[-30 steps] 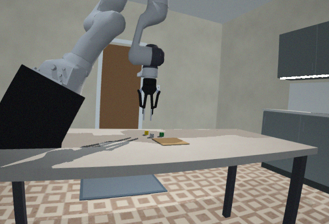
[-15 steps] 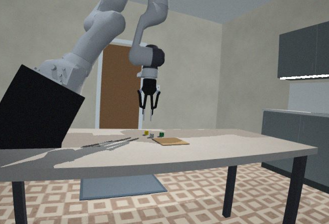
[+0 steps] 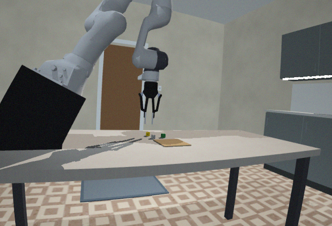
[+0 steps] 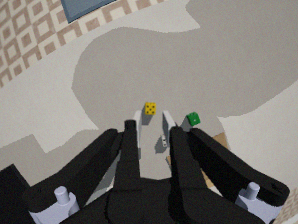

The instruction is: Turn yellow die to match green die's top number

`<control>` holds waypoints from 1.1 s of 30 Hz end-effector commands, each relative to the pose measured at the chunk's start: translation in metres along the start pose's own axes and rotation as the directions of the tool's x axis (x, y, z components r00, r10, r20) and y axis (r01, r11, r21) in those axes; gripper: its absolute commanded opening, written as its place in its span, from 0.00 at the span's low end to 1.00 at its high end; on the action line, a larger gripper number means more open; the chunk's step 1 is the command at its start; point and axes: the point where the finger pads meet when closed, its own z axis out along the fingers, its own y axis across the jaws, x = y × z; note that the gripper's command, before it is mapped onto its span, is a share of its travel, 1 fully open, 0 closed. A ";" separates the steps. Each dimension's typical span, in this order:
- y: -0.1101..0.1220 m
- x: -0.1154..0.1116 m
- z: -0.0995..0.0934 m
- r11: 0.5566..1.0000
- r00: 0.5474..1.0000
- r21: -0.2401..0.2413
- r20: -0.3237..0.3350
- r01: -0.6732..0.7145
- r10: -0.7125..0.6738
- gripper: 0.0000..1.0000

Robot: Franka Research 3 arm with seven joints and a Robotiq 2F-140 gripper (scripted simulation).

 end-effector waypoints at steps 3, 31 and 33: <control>-0.001 0.001 0.007 0.999 0.999 0.002 -0.005 -0.046 0.046 0.21; -0.002 0.001 0.039 0.999 0.999 0.002 -0.005 -0.046 0.046 0.21; -0.002 0.001 0.040 0.999 0.999 0.002 -0.005 -0.046 0.046 0.21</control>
